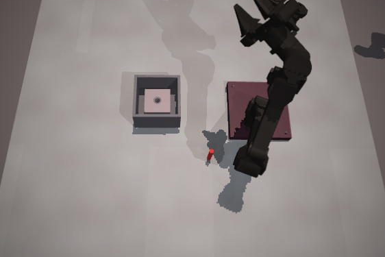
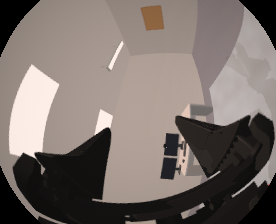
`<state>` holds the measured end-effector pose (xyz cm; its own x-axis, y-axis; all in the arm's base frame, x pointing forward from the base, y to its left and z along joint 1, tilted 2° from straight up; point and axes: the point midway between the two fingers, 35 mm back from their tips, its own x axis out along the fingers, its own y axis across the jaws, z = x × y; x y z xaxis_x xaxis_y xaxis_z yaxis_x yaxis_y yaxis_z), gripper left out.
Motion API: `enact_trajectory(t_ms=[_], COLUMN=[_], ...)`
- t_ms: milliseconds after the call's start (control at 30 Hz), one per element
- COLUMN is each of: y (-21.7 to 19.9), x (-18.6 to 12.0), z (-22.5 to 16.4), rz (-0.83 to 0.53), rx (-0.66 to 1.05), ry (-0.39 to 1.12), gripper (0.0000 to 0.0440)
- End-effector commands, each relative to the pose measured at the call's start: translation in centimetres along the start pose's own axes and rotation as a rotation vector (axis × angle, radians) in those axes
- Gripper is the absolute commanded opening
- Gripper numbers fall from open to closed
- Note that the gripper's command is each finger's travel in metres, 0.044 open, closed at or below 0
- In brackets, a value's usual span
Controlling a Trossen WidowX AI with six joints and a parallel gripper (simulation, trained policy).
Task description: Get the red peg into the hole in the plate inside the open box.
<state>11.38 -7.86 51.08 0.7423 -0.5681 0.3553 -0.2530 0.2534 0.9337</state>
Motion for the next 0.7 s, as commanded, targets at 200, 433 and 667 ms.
enact_trajectory(t_ms=[200, 433, 667], y=[-0.4, -1.9, -6.0], x=[-0.1, -0.1, 0.7], z=[-0.3, -0.3, -0.3], rz=[0.016, -0.003, -0.123], rx=[0.031, 0.129, 0.266], ry=[0.05, 0.094, 0.151], gripper=[0.044, 0.044, 0.044])
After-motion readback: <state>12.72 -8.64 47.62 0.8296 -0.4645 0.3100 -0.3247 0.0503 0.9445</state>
